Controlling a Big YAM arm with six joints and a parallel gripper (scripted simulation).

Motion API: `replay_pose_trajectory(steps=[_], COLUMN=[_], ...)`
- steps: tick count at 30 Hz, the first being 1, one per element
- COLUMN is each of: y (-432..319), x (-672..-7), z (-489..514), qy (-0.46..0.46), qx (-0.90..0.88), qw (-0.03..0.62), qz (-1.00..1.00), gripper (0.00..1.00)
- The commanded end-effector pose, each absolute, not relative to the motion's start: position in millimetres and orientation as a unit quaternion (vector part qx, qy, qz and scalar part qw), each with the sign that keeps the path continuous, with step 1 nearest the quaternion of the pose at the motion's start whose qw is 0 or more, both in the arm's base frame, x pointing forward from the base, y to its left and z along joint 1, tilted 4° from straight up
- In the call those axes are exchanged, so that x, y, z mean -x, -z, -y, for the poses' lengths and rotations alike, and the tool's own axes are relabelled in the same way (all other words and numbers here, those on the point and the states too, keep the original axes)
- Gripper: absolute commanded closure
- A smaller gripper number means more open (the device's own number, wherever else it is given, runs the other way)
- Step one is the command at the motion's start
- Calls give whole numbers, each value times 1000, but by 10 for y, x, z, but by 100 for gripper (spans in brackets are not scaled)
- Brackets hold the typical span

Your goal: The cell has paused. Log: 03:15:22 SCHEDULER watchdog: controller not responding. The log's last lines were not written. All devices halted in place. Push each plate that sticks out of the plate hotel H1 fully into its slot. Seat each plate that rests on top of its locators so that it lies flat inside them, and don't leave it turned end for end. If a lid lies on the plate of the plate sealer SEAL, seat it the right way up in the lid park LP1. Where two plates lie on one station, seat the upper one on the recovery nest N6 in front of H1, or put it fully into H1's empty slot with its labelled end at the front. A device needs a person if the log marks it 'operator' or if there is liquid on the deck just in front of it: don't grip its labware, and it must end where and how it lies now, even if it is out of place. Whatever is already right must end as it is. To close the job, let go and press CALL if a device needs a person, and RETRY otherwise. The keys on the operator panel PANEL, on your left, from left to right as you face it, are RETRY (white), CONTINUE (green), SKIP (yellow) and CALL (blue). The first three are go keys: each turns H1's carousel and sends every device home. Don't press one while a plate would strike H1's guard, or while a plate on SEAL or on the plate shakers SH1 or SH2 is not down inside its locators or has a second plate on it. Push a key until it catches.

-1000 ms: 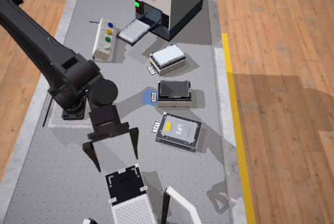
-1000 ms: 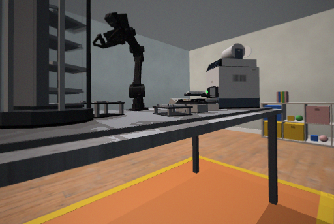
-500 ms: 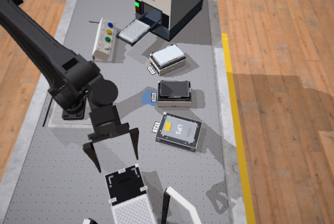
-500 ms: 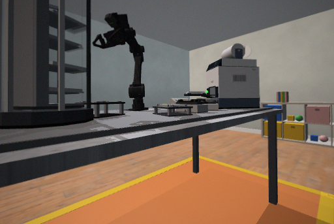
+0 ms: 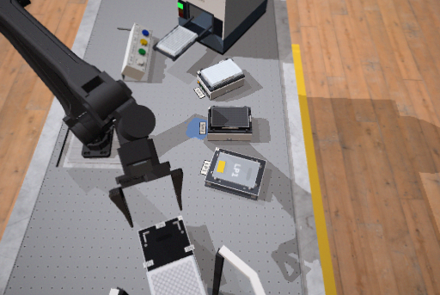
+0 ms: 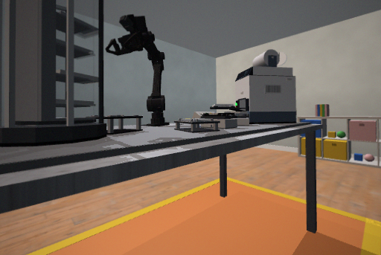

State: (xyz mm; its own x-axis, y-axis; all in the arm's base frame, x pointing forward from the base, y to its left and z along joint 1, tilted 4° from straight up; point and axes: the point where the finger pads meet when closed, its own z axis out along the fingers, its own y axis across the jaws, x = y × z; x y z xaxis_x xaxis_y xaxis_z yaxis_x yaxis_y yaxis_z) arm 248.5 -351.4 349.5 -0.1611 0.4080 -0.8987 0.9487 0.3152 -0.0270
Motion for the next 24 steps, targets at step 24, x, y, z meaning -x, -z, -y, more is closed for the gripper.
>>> replay_pose_trajectory(steps=[24], y=[-4108], x=[-2542], z=[3484], qy=[322], qx=[-485], qw=[448], qz=[-679], gripper=[10])
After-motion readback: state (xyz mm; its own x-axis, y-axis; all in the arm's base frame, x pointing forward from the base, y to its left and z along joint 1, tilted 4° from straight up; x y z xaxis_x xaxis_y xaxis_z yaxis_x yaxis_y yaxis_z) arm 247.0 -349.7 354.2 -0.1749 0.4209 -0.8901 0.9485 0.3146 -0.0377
